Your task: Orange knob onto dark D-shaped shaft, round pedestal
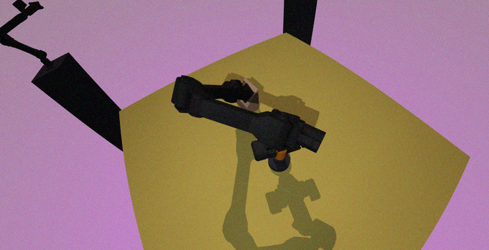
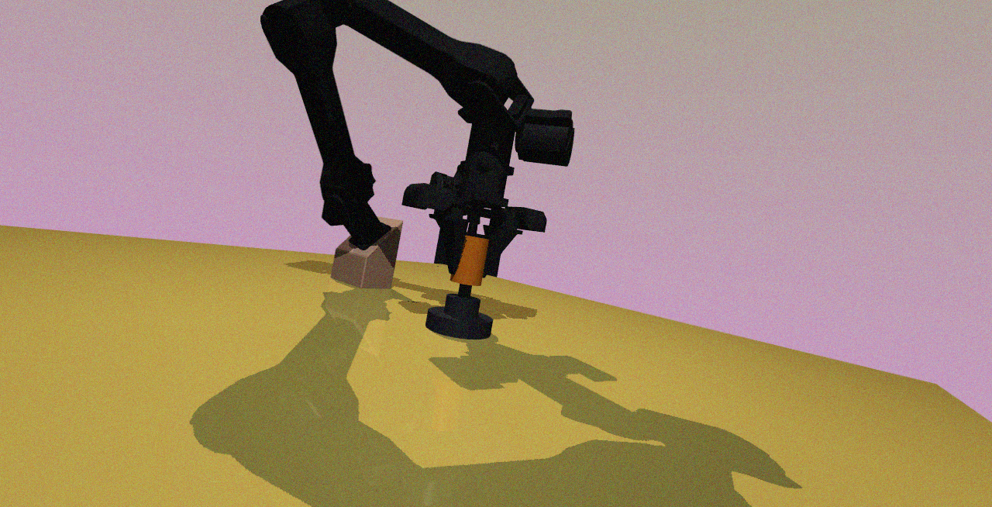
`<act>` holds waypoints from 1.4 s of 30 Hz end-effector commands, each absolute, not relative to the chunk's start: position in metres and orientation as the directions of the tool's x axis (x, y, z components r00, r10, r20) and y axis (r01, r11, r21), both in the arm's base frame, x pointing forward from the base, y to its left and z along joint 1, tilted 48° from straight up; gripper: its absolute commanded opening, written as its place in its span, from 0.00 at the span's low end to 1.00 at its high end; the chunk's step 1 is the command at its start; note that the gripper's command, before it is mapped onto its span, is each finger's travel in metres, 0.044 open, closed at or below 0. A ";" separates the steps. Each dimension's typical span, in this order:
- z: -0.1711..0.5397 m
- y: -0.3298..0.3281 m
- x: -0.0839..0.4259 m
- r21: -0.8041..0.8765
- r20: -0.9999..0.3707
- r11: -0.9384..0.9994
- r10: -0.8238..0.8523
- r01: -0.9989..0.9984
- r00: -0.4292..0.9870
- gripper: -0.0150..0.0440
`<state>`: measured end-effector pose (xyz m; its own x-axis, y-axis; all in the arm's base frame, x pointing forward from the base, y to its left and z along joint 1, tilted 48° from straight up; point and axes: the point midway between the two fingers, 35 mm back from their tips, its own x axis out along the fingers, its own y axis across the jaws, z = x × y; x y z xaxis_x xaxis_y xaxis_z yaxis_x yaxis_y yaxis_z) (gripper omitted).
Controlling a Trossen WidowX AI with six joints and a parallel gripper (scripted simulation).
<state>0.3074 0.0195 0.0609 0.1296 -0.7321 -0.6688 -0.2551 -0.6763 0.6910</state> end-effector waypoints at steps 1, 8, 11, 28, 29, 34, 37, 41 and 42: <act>0.063 0.021 0.309 0.691 -0.669 -0.678 -0.731 -0.251 0.135 0.25; 0.062 0.022 0.310 0.732 -0.669 -0.680 -0.731 -0.055 0.135 0.25; 0.061 0.022 0.310 0.732 -0.669 -0.680 -0.731 -0.055 0.135 0.25; 0.060 0.019 0.309 0.732 -0.669 -0.679 -0.731 -0.055 0.135 0.25; 0.060 0.019 0.309 0.732 -0.669 -0.679 -0.731 -0.055 0.135 0.25; 0.062 0.022 0.308 0.732 -0.669 -0.680 -0.731 -0.055 0.135 0.25; 0.063 0.022 0.308 0.733 -0.669 -0.679 -0.731 -0.046 0.135 0.25; 0.062 0.023 0.309 0.742 -0.669 -0.667 -0.731 0.069 0.135 0.25; 0.062 0.023 0.309 0.743 -0.669 -0.660 -0.731 0.112 0.135 0.25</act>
